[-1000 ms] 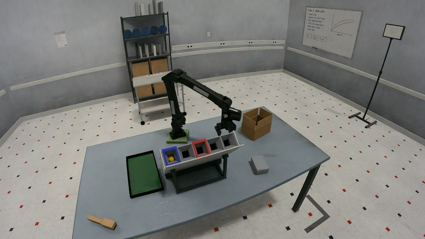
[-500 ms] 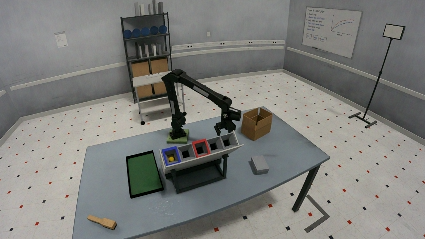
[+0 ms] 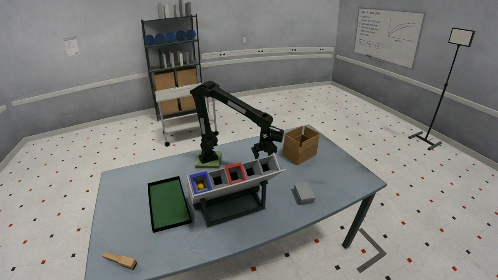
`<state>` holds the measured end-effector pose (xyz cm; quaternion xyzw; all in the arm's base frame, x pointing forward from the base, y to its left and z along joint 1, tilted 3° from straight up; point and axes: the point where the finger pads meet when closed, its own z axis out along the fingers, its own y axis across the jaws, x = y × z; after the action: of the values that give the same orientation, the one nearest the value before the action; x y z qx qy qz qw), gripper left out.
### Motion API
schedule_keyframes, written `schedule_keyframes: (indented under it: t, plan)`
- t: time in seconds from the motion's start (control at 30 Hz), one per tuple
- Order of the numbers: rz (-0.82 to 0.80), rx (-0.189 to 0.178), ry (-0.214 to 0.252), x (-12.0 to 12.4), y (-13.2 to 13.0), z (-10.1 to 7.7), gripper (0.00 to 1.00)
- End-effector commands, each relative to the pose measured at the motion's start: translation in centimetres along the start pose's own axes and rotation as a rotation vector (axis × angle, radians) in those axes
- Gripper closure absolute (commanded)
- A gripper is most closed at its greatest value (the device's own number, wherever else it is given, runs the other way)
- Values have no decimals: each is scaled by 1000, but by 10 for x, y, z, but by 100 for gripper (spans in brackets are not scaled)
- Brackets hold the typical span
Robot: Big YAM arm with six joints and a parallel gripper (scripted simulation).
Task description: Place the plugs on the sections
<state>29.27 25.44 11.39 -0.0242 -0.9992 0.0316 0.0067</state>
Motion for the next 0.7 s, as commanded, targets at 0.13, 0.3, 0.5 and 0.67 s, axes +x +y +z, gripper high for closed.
schedule_keyframes:
  t: [0.13, 0.3, 0.5, 0.67]
  plan:
    - [3, -29, -31, -16, 18, -19, 13]
    - [6, -40, -43, -17, 20, -20, 13]
    - [10, -52, -58, -19, 22, -21, 13]
    - [12, -59, -66, -20, 23, -21, 13]
